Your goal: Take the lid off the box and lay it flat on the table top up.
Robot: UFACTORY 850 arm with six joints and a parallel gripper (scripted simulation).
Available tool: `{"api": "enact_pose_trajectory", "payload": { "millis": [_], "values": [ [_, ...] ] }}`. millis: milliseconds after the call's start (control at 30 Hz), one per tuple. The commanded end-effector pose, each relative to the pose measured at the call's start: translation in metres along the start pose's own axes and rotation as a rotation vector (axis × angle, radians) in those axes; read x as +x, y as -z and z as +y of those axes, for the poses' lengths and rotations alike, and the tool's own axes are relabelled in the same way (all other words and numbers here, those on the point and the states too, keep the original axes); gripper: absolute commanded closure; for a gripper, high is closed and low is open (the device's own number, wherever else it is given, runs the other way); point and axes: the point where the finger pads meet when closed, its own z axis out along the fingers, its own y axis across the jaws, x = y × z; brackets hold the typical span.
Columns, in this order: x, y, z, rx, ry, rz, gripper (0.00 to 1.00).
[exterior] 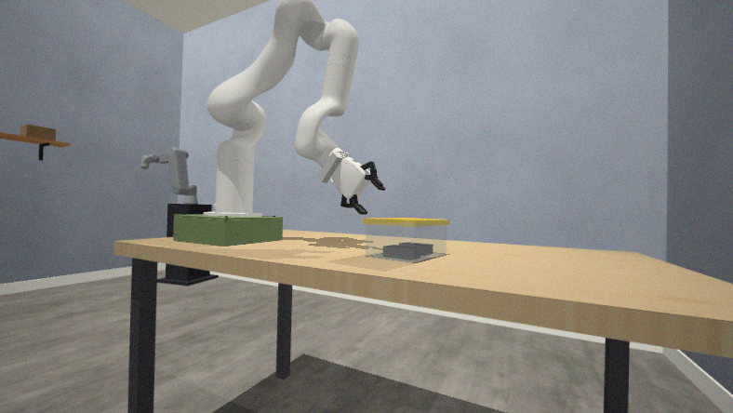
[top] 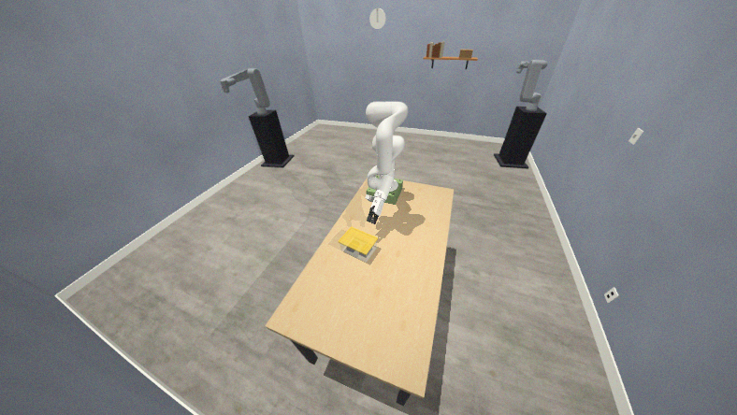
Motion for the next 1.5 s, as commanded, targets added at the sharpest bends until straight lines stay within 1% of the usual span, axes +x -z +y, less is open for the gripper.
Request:
{"api": "enact_pose_trajectory", "payload": {
  "millis": [0, 33, 67, 1467],
  "values": [
    [0.0075, -0.0044, -0.0009, -0.003, -0.028, 0.025, 0.0],
    [0.0075, -0.0044, -0.0009, -0.003, -0.028, 0.025, 0.0],
    [0.0075, -0.0044, -0.0009, -0.003, -0.028, 0.025, 0.52],
    [0.0075, -0.0045, -0.0008, -0.003, -0.028, 0.025, 0.52]
  ]
}}
